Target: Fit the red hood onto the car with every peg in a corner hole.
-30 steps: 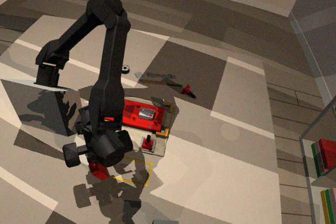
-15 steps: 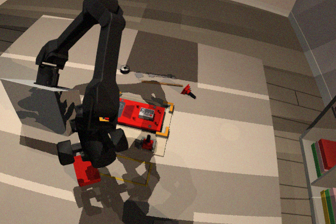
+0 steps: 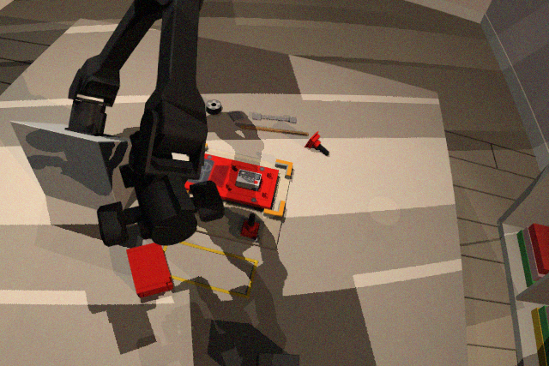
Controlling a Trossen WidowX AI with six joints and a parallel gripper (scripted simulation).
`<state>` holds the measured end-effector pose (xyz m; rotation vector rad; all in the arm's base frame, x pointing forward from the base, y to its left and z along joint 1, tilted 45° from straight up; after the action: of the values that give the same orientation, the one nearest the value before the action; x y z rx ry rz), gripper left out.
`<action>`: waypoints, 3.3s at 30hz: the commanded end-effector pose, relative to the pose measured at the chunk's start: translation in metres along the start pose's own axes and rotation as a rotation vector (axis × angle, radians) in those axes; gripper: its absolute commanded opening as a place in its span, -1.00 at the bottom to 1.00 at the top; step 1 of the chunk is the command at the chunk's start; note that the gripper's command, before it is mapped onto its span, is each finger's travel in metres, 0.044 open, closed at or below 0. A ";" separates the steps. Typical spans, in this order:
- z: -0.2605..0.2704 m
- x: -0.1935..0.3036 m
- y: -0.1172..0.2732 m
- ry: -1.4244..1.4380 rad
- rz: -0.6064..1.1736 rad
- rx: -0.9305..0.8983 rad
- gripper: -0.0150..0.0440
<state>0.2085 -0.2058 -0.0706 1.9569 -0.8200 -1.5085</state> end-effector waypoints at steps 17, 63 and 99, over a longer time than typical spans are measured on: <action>0.002 0.000 -0.003 -0.162 0.000 0.000 -0.14; 0.046 -0.005 -0.051 -3.099 0.020 -0.014 1.00; 0.045 -0.003 -0.063 -3.140 0.020 -0.014 1.00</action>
<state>0.1741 -0.1680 -0.1215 1.4781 0.7240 1.9260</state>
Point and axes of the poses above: the point midway between the two fingers, 35 mm back from their tips, its own y axis back along the fingers, its own z axis across the jaws, x = y × z, the point moved 5 cm from there along y, back along the fingers, and after that the axes turned 15 degrees about -y, right-handed, at the moved point
